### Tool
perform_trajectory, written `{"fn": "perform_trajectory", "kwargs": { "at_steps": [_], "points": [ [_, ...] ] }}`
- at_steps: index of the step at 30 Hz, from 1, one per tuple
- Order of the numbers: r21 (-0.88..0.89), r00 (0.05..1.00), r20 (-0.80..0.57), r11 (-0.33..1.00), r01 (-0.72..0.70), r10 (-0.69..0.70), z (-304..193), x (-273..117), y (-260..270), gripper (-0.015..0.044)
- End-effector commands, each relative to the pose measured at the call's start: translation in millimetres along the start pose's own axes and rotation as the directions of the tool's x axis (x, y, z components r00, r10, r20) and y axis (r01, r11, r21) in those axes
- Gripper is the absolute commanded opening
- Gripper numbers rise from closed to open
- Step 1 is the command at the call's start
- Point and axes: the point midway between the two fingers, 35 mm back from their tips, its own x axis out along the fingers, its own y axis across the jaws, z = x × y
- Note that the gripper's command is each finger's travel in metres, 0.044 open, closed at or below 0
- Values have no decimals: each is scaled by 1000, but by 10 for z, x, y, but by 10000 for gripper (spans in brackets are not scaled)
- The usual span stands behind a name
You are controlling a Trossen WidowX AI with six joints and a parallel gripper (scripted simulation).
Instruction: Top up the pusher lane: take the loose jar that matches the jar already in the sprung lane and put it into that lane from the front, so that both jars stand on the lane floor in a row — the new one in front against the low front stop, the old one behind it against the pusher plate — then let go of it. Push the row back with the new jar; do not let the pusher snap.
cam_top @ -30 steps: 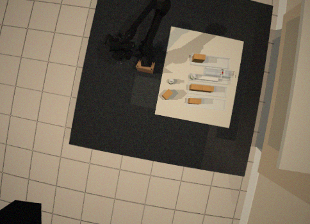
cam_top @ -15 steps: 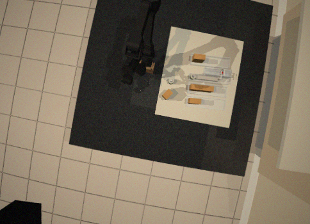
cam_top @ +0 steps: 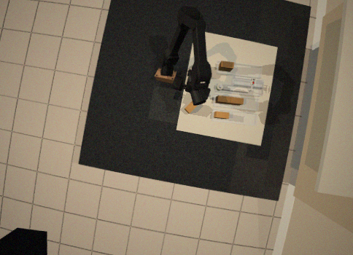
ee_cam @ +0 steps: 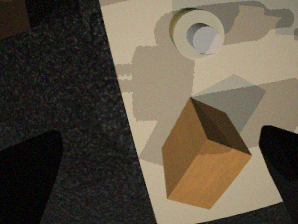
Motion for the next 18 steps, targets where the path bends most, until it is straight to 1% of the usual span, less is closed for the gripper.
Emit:
{"fn": "perform_trajectory", "kwargs": {
  "at_steps": [1,8,11,15,18],
  "points": [
    [-177,995,96,984,12,5,239,95,-282,440],
    [-177,995,96,984,12,5,283,91,-302,440],
    [-177,995,97,984,13,5,300,261,-303,440],
    [-177,995,97,984,13,5,307,306,-305,440],
    [-177,995,98,984,13,4,331,452,-314,440]
  ]
}}
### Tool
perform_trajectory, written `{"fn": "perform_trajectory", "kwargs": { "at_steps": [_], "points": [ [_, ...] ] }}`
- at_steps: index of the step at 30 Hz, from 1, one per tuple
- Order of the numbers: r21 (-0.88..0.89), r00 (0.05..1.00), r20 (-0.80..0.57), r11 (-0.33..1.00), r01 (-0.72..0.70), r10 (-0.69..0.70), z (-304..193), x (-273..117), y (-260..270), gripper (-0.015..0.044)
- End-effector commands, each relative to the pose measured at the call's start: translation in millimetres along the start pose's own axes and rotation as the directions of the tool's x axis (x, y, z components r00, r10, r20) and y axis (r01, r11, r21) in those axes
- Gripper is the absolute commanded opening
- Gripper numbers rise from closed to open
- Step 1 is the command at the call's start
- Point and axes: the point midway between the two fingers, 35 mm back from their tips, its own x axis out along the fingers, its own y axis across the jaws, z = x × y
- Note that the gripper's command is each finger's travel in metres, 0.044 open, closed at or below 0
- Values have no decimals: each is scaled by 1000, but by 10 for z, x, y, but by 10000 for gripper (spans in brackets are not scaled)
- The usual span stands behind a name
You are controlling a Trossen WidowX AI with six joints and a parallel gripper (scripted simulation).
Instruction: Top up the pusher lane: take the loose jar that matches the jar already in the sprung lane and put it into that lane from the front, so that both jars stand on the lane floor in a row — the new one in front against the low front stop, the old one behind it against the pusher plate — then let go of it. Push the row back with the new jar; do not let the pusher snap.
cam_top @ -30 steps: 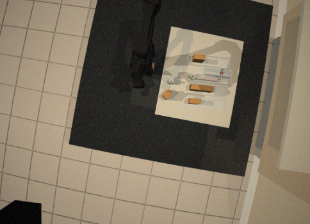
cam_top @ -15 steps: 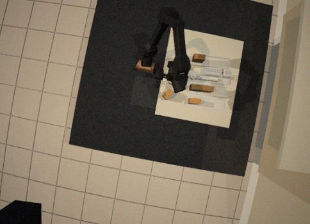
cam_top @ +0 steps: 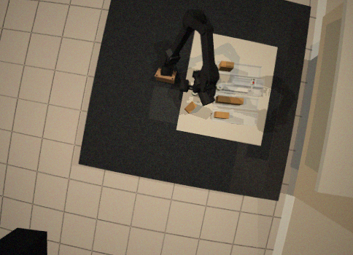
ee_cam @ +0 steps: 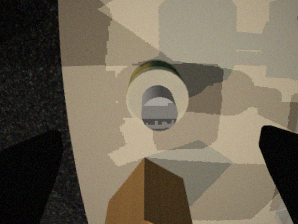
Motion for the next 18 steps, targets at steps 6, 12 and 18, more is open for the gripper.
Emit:
{"fn": "perform_trajectory", "kwargs": {
  "at_steps": [6,12,18],
  "points": [
    [5,1000,10,1000,1,-2,29,256,4,440],
    [5,1000,10,1000,2,-2,29,308,2,440],
    [5,1000,10,1000,2,-2,29,406,0,440]
  ]
}}
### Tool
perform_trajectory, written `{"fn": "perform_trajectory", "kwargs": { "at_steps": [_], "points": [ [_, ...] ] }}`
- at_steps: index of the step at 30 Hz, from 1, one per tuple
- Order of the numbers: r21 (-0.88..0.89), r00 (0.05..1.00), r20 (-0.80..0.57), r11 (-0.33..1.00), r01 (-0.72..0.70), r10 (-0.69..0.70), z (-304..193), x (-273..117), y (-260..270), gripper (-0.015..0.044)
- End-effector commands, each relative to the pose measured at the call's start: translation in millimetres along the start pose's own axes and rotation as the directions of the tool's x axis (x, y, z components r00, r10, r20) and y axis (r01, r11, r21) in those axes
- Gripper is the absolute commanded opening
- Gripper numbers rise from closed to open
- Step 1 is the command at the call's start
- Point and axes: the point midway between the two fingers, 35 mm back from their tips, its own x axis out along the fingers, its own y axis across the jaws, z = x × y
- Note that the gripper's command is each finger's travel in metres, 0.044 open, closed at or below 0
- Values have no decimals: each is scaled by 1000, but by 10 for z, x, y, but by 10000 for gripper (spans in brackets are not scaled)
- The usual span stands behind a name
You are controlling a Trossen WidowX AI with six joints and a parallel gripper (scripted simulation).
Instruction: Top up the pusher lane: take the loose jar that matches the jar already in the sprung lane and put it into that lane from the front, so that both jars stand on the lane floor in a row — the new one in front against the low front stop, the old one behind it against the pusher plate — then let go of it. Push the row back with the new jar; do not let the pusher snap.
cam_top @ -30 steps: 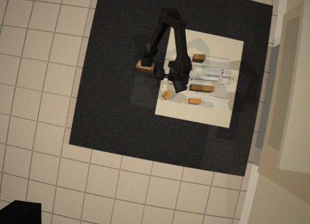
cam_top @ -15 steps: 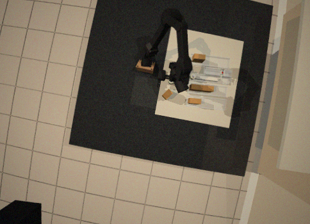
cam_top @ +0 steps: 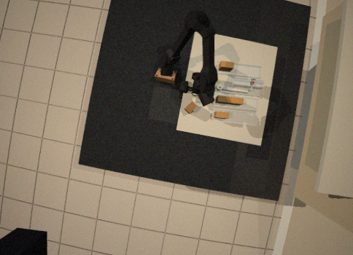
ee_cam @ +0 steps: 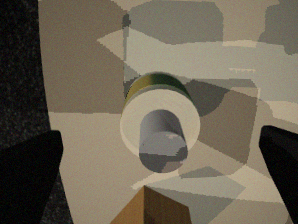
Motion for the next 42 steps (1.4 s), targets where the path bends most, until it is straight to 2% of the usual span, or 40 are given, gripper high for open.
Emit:
{"fn": "perform_trajectory", "kwargs": {
  "at_steps": [1,12,23,29,33,42],
  "points": [
    [6,1000,7,1000,3,-3,11,75,6,440],
    [6,1000,8,1000,3,-3,18,227,9,440],
    [6,1000,8,1000,3,-3,18,227,9,151],
    [6,1000,8,1000,3,-3,18,227,9,111],
    [6,1000,6,1000,3,-3,-1,151,1,6],
    [8,1000,1,1000,3,-3,-78,-335,0,0]
  ]
}}
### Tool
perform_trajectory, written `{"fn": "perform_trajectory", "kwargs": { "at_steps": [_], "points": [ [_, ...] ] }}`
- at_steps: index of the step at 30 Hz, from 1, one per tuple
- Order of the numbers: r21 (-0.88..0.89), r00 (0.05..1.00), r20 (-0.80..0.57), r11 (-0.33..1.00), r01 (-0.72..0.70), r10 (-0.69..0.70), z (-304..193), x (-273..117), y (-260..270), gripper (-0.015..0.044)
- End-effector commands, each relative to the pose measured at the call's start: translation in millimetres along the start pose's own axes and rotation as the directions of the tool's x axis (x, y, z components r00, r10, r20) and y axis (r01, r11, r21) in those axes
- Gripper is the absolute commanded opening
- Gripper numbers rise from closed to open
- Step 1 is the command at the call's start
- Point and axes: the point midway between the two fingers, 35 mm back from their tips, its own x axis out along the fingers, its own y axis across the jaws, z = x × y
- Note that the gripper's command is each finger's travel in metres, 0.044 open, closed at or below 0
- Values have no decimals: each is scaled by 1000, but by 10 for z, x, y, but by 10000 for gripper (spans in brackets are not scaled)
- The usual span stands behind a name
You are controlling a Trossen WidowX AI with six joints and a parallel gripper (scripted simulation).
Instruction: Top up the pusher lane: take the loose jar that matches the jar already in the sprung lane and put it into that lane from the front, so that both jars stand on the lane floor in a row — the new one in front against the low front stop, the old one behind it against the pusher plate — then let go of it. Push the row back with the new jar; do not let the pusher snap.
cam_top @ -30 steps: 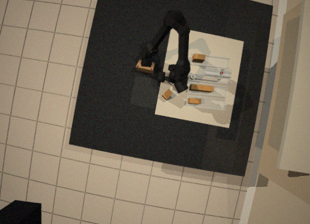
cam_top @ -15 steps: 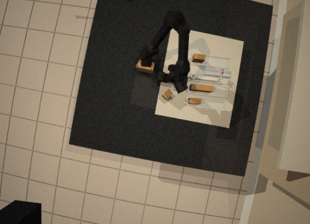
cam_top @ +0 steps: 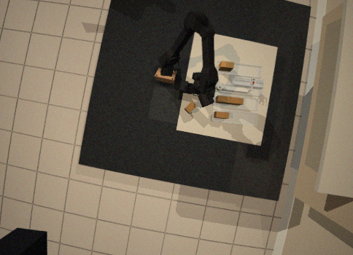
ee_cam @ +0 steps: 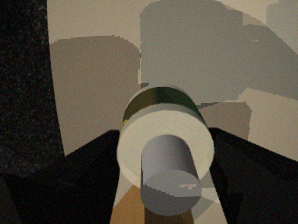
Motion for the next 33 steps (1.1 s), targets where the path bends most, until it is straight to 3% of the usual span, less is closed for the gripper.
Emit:
{"fn": "perform_trajectory", "kwargs": {
  "at_steps": [1,8,14,33],
  "points": [
    [-5,1000,-11,1000,1,-1,-38,-234,4,0],
    [-5,1000,-8,1000,0,0,-43,-617,70,0],
    [13,1000,-8,1000,0,0,-36,-649,65,0],
    [496,1000,-29,868,12,2,125,-499,-337,0]
  ]
}}
